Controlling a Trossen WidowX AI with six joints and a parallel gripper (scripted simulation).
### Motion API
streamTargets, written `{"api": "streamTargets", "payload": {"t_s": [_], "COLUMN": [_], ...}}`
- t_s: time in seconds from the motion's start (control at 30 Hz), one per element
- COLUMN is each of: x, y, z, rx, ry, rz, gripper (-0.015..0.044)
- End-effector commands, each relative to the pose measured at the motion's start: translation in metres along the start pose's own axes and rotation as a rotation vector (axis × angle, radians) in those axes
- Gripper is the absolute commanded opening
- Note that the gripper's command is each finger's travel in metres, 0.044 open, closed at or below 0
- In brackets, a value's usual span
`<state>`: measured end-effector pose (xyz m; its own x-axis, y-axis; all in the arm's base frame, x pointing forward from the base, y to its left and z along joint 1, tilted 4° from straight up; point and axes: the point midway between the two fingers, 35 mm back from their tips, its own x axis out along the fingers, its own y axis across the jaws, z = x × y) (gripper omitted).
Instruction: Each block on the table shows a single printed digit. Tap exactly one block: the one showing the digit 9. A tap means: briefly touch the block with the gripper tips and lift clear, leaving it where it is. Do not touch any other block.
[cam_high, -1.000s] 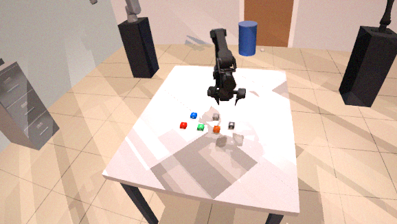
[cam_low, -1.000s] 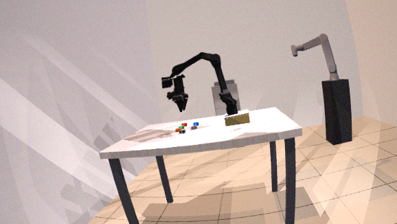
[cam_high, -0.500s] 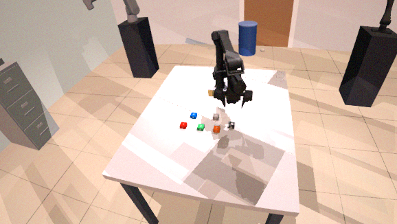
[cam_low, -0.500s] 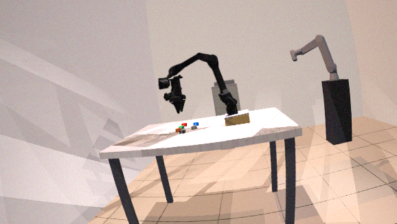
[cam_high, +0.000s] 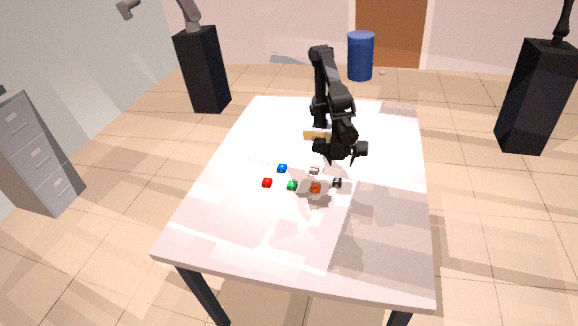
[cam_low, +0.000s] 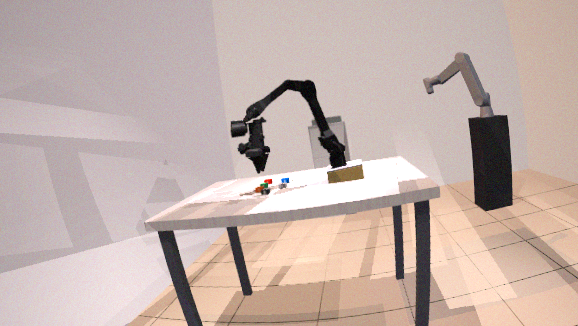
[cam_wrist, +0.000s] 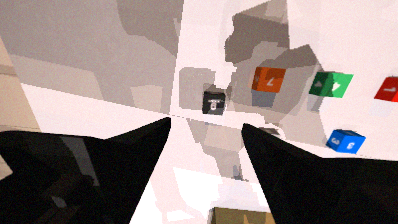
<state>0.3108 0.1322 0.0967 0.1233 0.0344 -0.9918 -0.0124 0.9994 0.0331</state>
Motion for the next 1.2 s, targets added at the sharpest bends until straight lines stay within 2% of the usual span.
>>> {"api": "streamTargets", "payload": {"t_s": [0.0,0.23,0.67,1.17], "x": [0.047,0.047,0.048,0.071], "y": [-0.005,-0.005,-0.005,-0.006], "z": [-0.011,-0.011,-0.011,-0.011], "rx": [0.002,0.002,0.002,0.002], "ry": [0.035,0.035,0.035,0.035], "rz": [-0.019,-0.019,-0.019,-0.019], "gripper": [0.0190,0.0020,0.0020,0.0020]}}
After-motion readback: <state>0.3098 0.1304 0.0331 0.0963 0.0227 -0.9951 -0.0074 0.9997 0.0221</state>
